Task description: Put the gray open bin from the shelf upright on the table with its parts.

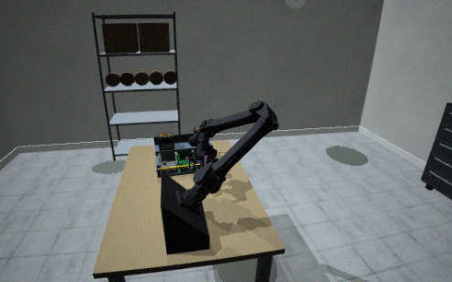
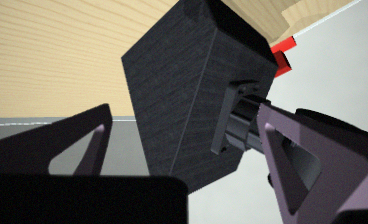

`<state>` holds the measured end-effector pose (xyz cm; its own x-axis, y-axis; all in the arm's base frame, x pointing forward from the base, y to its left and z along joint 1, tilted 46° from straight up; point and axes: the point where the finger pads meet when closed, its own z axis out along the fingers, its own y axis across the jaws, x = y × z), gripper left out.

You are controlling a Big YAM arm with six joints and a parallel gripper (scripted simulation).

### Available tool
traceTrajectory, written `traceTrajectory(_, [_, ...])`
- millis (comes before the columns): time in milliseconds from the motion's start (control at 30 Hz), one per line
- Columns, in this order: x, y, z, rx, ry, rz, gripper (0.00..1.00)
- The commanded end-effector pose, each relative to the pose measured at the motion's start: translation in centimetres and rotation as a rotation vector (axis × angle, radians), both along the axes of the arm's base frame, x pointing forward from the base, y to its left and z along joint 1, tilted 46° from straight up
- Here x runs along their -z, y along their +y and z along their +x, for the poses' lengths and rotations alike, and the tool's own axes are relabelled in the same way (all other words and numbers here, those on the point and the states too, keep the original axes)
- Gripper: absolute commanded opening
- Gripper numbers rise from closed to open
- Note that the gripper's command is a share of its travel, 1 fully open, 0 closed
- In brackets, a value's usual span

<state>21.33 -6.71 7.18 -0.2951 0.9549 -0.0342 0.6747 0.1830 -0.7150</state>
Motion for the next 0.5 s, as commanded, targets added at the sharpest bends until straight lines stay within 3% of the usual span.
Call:
traceTrajectory(0, [-0.8,0.3,0.9,-0.042,-0.053,-0.006,1.0])
traceTrajectory(467, [-2.8,0.2,1.9,-0.137,-0.149,-0.064,1.0])
